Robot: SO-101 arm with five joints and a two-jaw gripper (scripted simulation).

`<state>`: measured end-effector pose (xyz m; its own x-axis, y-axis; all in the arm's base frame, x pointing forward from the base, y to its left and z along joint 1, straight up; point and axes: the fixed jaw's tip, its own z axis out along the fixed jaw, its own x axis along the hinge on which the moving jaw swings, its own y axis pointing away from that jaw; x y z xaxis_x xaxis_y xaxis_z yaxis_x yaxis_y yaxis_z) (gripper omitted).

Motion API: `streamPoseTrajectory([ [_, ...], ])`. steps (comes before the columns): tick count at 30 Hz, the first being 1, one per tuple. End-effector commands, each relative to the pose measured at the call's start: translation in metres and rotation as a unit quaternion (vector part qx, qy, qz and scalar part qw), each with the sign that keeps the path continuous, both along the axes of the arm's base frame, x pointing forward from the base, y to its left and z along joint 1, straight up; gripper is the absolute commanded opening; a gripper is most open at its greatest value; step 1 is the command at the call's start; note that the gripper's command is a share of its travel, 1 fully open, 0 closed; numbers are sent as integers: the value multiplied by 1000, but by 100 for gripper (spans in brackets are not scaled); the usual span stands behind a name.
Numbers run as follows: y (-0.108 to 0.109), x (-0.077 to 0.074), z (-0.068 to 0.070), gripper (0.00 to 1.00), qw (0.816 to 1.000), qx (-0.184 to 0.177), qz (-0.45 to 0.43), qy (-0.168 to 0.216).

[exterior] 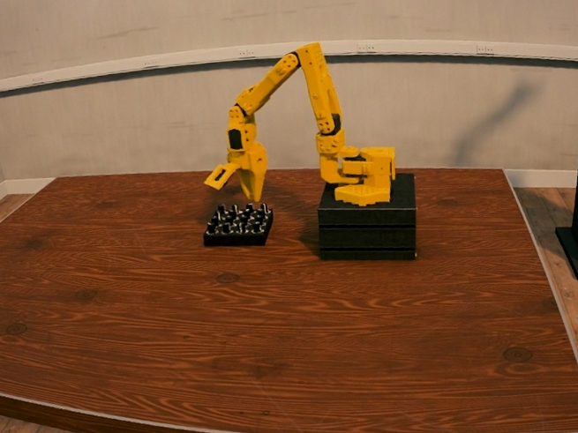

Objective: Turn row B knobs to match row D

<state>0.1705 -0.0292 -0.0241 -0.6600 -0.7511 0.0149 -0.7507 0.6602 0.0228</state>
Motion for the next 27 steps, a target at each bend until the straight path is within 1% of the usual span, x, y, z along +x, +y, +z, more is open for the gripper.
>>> streamPoseTrajectory([
  [1,0,-8,2,8,1000,-2,-6,-12],
  [6,1,-10,1,8,1000,-2,-6,-12],
  [11,1,-10,2,8,1000,-2,-6,-12],
  [15,6,-8,3,9,1000,-2,-6,-12],
  [19,17,-4,5,11,1000,-2,-5,-12],
  [23,37,1,10,15,1000,-2,-4,-13],
  [25,37,1,10,15,1000,-2,-4,-13],
  [27,50,3,12,17,1000,-2,-3,-13],
])
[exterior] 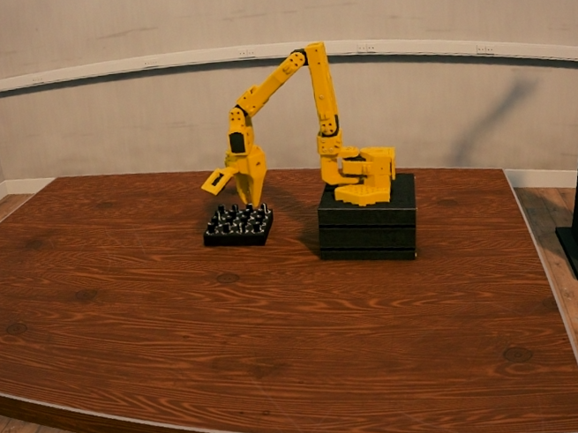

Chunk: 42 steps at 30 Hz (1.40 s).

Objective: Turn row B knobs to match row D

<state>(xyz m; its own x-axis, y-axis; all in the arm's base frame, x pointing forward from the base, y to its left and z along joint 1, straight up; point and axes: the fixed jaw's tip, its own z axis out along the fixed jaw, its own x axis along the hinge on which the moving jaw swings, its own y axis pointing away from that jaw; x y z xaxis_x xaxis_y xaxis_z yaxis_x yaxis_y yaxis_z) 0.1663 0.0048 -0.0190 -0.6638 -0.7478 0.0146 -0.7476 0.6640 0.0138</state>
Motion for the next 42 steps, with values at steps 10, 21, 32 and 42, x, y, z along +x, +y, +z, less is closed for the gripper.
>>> streamPoseTrajectory([
  [10,91,-4,25,30,1000,1,3,-11],
  [21,136,-29,37,38,1000,2,6,-11],
  [32,145,-36,39,40,1000,2,6,-11],
  [42,145,-36,39,40,1000,2,6,-11],
])
